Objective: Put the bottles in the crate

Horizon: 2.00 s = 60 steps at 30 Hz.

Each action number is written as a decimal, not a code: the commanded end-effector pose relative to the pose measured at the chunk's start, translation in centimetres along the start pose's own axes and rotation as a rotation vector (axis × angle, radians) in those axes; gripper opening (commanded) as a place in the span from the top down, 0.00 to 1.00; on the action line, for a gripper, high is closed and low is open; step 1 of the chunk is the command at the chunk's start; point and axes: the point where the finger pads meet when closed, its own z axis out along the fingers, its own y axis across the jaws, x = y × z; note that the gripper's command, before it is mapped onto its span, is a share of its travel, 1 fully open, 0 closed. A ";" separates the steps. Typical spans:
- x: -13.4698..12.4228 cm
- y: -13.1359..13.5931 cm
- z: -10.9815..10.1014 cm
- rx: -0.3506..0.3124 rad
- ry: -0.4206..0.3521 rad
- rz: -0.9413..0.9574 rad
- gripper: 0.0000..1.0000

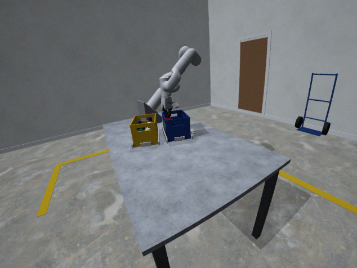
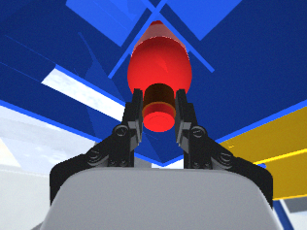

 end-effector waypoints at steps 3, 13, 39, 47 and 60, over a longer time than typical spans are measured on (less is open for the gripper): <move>0.1 0.0 -0.1 -0.001 0.001 -0.001 1.00; 0.1 0.0 0.3 -0.001 0.001 -0.001 0.35; 0.1 0.0 -0.3 -0.001 0.001 -0.001 0.35; 0.1 0.0 -2.4 -0.001 0.001 -0.001 0.35; 0.1 0.0 -5.3 -0.001 0.001 -0.001 0.35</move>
